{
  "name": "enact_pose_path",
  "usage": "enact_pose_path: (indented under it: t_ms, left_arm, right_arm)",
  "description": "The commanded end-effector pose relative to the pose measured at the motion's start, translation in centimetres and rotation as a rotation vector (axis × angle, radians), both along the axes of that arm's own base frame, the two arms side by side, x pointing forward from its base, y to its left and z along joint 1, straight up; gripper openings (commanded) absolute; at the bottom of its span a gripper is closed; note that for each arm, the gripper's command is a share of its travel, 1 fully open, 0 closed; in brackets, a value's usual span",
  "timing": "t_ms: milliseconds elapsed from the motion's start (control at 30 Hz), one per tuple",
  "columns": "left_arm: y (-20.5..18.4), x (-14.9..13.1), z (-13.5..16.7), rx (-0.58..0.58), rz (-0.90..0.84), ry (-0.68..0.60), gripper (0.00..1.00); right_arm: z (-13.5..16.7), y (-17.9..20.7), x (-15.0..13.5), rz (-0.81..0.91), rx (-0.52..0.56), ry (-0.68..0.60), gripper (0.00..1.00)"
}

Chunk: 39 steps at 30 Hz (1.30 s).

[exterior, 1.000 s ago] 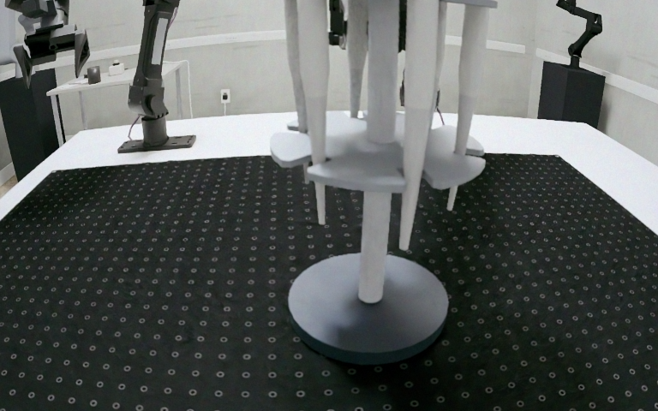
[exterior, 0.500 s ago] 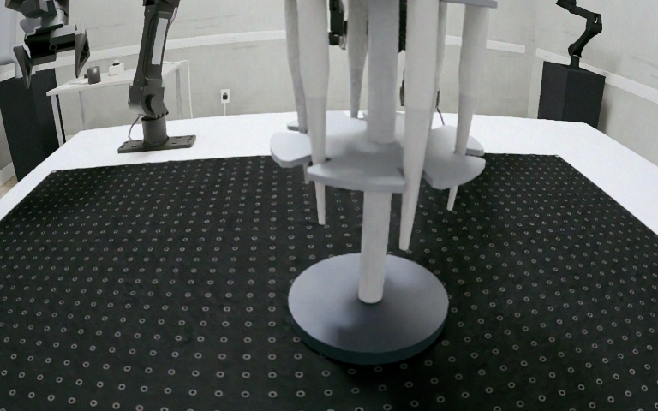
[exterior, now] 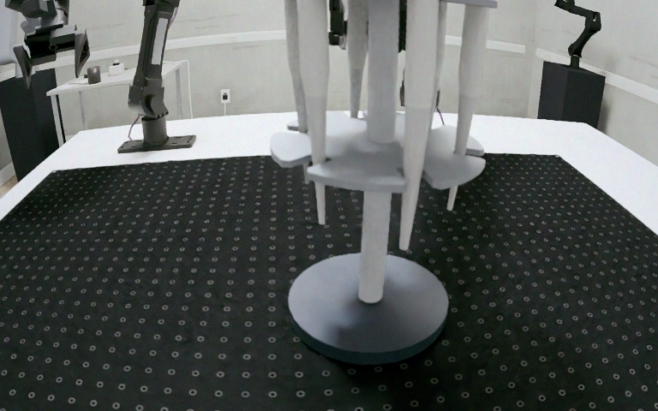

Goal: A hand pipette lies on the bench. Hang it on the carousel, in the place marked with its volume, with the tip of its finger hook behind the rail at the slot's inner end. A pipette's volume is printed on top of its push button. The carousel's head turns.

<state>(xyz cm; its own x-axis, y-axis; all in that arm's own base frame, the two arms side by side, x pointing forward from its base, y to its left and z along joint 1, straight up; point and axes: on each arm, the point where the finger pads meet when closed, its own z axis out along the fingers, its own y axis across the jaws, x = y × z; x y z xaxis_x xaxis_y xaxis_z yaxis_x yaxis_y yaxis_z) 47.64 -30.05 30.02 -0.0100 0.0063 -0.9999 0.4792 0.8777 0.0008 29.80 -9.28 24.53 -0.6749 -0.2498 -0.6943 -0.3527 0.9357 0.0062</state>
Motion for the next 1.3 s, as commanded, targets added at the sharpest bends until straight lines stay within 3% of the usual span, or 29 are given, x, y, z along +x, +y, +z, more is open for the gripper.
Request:
enact_pose_path:
  t_ms: [0,1267]
  left_arm:
    - [0.4,-0.3,3.5,-0.040,0.001,-0.061,0.12]
    - [0.7,-0.3,4.4,0.008,0.003,-0.025,0.12]
  right_arm:
    - [0.7,-0.3,0.4,0.003,-0.005,-0.028,1.00]
    - [0.7,-0.3,0.4,0.003,-0.005,-0.028,1.00]
